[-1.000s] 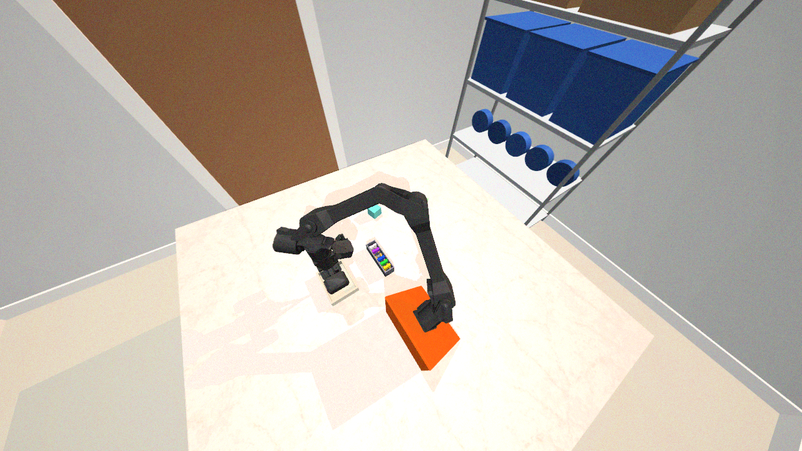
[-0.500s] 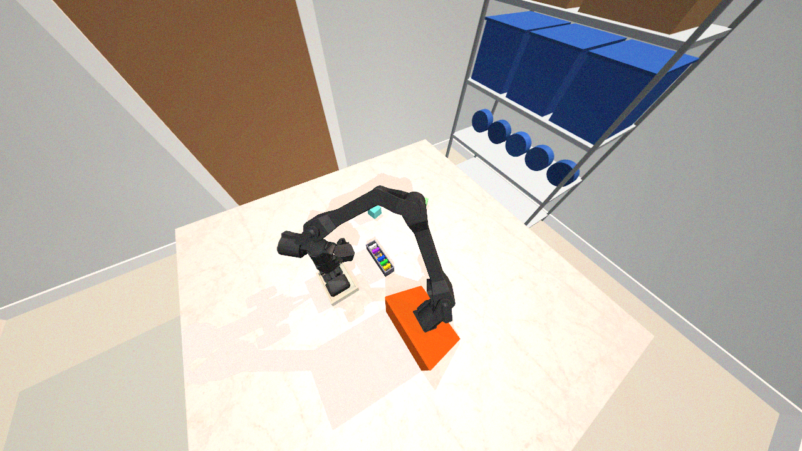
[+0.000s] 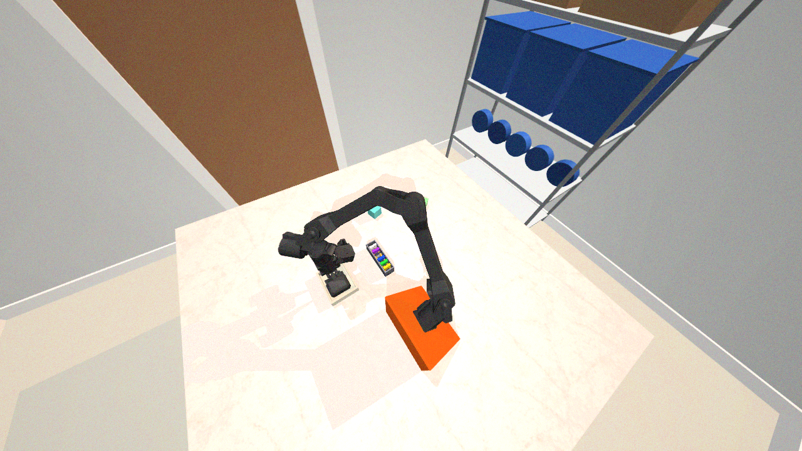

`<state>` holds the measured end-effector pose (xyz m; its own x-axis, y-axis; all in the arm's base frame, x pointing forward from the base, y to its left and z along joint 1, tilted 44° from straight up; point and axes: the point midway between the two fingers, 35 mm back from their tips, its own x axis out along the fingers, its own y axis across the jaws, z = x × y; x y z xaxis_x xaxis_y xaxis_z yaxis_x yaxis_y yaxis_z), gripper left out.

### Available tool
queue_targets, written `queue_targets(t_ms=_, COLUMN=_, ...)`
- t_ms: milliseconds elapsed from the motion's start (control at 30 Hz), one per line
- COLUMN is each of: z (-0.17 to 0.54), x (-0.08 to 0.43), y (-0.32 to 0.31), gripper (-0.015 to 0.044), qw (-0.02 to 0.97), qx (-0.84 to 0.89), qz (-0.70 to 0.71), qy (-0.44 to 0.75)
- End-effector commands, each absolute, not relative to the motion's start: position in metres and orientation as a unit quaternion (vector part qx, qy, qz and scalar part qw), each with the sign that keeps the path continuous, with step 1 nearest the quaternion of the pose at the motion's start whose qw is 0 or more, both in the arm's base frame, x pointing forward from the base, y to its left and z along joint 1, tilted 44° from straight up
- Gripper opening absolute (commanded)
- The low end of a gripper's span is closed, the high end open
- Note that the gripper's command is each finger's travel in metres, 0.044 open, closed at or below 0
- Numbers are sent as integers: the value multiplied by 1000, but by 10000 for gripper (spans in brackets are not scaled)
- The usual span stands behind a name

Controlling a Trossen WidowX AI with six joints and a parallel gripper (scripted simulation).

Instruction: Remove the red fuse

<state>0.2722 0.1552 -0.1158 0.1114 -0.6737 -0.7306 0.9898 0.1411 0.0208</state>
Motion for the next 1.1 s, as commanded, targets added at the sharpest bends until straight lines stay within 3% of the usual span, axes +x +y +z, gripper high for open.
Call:
queue_targets(t_ms=0, z=-115, x=272, y=156, gripper=315, qw=695, qx=269, qz=-598, qy=295)
queue_targets(t_ms=167, z=-88, x=267, y=180, gripper=330, qw=698, qx=265, qz=-597, qy=296)
queue_targets(t_ms=1067, z=-90, x=266, y=177, gripper=330, qw=699, qx=259, qz=-597, qy=296)
